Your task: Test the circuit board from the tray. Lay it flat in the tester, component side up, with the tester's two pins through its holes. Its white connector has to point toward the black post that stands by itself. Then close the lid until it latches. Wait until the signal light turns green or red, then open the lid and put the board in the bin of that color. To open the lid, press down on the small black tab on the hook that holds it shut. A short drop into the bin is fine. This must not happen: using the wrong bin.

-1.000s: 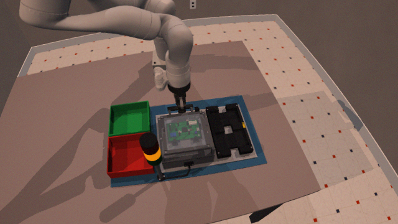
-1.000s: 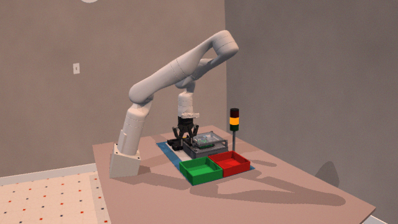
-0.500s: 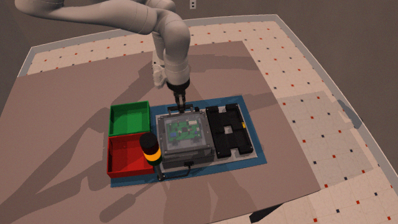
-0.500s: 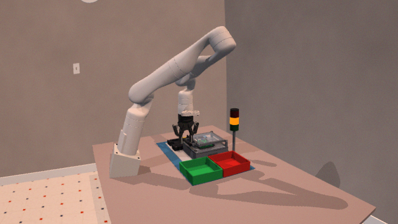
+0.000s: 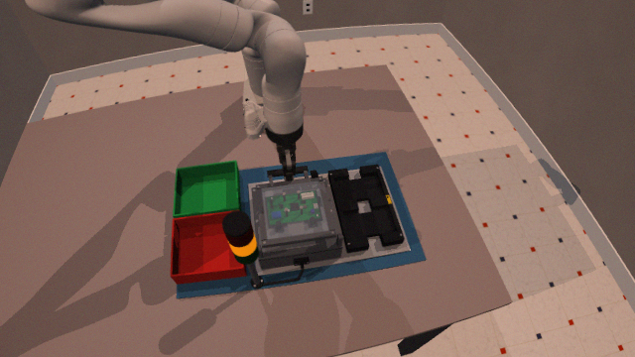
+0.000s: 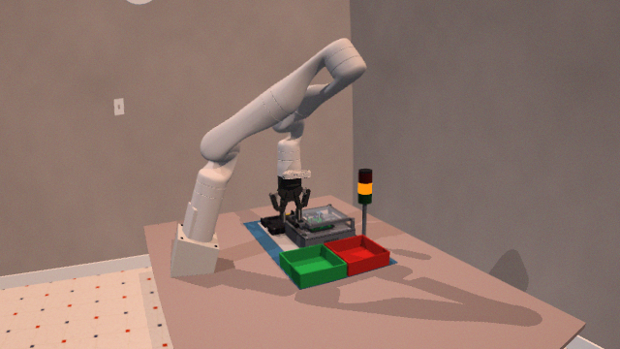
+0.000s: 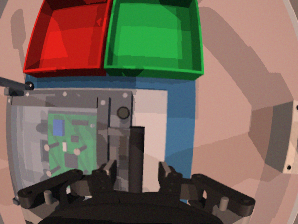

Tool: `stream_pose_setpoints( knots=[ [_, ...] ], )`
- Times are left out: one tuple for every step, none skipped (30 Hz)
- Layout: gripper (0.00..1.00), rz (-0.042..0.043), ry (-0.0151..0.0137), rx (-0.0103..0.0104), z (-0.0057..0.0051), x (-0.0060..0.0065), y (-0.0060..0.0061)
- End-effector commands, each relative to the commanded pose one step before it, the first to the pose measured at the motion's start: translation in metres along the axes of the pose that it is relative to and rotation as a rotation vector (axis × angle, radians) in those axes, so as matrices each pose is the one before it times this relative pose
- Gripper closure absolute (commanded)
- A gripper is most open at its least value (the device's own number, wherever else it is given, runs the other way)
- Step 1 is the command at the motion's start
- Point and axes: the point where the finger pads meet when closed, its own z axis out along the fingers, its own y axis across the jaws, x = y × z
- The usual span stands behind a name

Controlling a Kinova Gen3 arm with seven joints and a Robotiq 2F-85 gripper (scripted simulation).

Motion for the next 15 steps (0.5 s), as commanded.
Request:
stream_pose_setpoints(
  knots=[
    [0.50,-0.00041,0.00263,0.00574,-0.00290,0.00017,-0.00188],
    [0.50,0.00003,-0.00004,-0.00001,-0.00090,0.00000,0.00000],
    [0.50,0.00007,-0.00009,-0.00002,-0.00092,-0.00001,0.00001],
    [0.50,-0.00004,0.00003,0.00002,-0.00091,-0.00001,-0.00001],
    [0.50,-0.00005,0.00004,0.00002,-0.00092,0.00000,-0.00001],
    [0.50,-0.00001,0.00001,0.00001,-0.00094,0.00000,0.00000],
    [0.50,0.00002,-0.00002,-0.00001,-0.00096,0.00000,0.00000],
    [0.50,0.00000,0.00000,0.00000,0.00000,0.00000,0.00000],
    [0.50,0.00000,0.00000,0.00000,0.00000,0.00000,0.00000],
    [0.50,0.00006,-0.00006,-0.00003,-0.00098,0.00001,0.00001],
    [0.50,-0.00002,0.00000,0.00002,-0.00099,-0.00001,0.00000],
    [0.50,-0.00005,0.00003,0.00003,-0.00100,-0.00001,-0.00001],
    [0.50,-0.00001,0.00001,0.00001,-0.00101,0.00000,0.00000],
    [0.50,0.00003,-0.00002,-0.00002,-0.00103,0.00001,0.00000],
    [0.50,0.00007,-0.00004,-0.00004,-0.00104,0.00001,0.00001]
  ],
)
